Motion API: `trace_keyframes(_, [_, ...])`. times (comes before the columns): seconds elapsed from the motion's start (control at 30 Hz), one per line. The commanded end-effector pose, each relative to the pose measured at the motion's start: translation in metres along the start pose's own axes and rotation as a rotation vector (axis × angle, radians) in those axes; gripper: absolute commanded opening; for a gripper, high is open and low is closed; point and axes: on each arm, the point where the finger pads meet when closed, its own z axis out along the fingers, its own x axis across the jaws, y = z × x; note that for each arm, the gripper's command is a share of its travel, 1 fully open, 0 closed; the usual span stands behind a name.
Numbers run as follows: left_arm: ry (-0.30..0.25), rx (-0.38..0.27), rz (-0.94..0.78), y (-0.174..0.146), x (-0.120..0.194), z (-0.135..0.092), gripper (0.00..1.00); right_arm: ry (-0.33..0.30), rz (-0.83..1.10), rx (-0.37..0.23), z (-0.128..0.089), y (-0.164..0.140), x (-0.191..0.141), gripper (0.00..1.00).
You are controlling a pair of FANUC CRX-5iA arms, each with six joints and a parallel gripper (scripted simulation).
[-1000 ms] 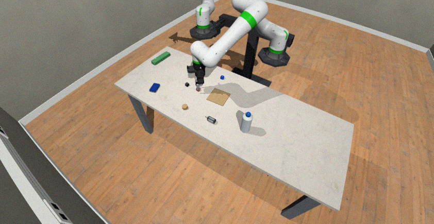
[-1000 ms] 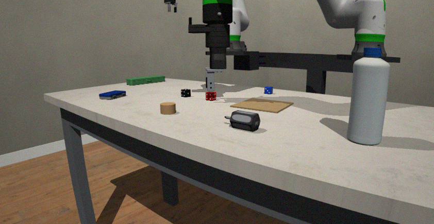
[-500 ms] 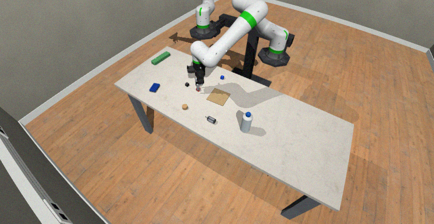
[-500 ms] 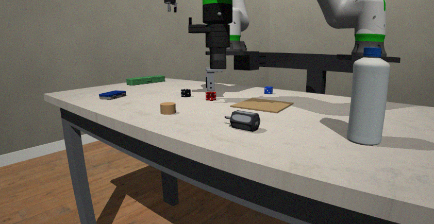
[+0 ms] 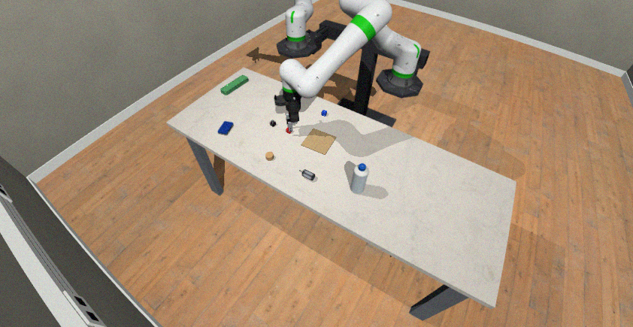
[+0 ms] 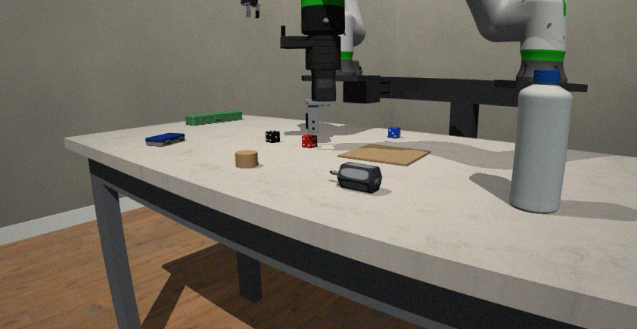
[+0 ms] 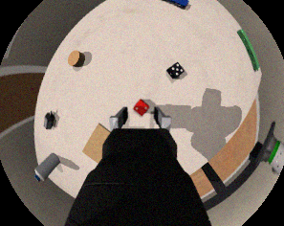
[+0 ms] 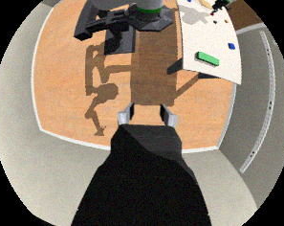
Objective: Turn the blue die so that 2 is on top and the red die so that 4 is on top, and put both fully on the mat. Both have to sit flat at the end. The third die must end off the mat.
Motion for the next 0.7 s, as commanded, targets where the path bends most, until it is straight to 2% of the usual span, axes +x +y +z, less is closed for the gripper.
trace_keyframes(0.0, [0.0, 0.002, 0.0, 0.009, 0.004, -0.001, 1.0, 0.0, 0.0, -0.002, -0.001, 0.0, 0.0, 1.0])
trace_keyframes(0.2, [0.0, 0.002, 0.0, 0.029, 0.013, -0.001, 1.0, 0.0, 0.0, -0.002, -0.001, 0.0, 0.0, 1.0])
trace_keyframes(0.63, [0.0, 0.002, 0.0, 0.13, 0.057, -0.001, 1.0, 0.0, 0.0, -0.002, -0.001, 0.0, 0.0, 1.0])
trace_keyframes(0.67, [0.0, 0.002, 0.0, 0.13, 0.057, -0.001, 1.0, 0.0, 0.0, -0.002, -0.001, 0.0, 0.0, 1.0])
